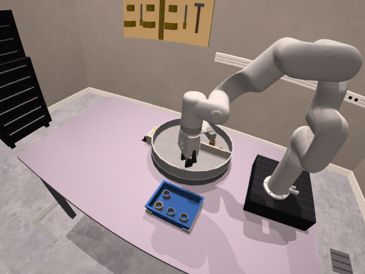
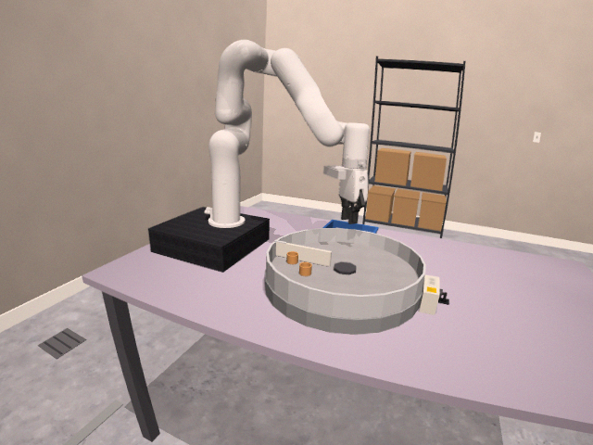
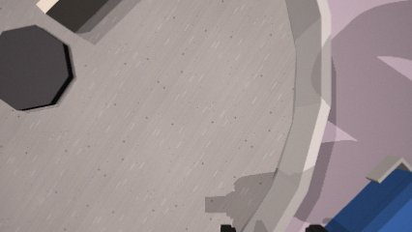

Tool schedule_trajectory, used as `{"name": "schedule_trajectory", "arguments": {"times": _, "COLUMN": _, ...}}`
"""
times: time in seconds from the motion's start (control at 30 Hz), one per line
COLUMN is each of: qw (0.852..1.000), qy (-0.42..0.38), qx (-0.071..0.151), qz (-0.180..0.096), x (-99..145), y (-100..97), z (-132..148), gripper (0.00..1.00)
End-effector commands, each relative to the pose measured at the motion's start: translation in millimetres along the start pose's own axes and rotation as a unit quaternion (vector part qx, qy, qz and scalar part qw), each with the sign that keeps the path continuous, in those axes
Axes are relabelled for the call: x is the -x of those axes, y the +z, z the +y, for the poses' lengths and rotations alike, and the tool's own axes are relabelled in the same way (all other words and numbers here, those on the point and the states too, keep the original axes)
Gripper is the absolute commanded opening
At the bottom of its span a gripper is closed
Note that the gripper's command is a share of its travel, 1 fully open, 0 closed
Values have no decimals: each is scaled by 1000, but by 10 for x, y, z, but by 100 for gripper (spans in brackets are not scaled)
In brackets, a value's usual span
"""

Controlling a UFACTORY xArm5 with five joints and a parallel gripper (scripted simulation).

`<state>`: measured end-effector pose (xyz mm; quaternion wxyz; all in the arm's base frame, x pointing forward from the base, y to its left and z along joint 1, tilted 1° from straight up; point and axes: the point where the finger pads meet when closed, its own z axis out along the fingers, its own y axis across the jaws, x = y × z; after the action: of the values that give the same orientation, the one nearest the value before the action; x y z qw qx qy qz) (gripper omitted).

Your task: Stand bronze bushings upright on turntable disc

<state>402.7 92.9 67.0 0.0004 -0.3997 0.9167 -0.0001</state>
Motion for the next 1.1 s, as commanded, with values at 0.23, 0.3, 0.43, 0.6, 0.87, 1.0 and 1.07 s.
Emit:
{"name": "schedule_trajectory", "arguments": {"times": 0.23, "qw": 1000, "qy": 5, "qx": 0, "qz": 1, "x": 1045, "y": -34, "z": 756, "gripper": 41}}
{"name": "schedule_trajectory", "arguments": {"times": 0.3, "qw": 1000, "qy": 5, "qx": 0, "qz": 1, "x": 1418, "y": -31, "z": 1002, "gripper": 41}}
{"name": "schedule_trajectory", "arguments": {"times": 0.43, "qw": 1000, "qy": 5, "qx": 0, "qz": 1, "x": 1426, "y": -30, "z": 1007, "gripper": 41}}
{"name": "schedule_trajectory", "arguments": {"times": 0.6, "qw": 1000, "qy": 5, "qx": 0, "qz": 1, "x": 1426, "y": -30, "z": 1007, "gripper": 41}}
{"name": "schedule_trajectory", "arguments": {"times": 0.87, "qw": 1000, "qy": 5, "qx": 0, "qz": 1, "x": 1489, "y": -30, "z": 1019, "gripper": 41}}
{"name": "schedule_trajectory", "arguments": {"times": 1.0, "qw": 1000, "qy": 5, "qx": 0, "qz": 1, "x": 1495, "y": -30, "z": 1020, "gripper": 41}}
{"name": "schedule_trajectory", "arguments": {"times": 1.07, "qw": 1000, "qy": 5, "qx": 0, "qz": 1, "x": 1495, "y": -30, "z": 1020, "gripper": 41}}
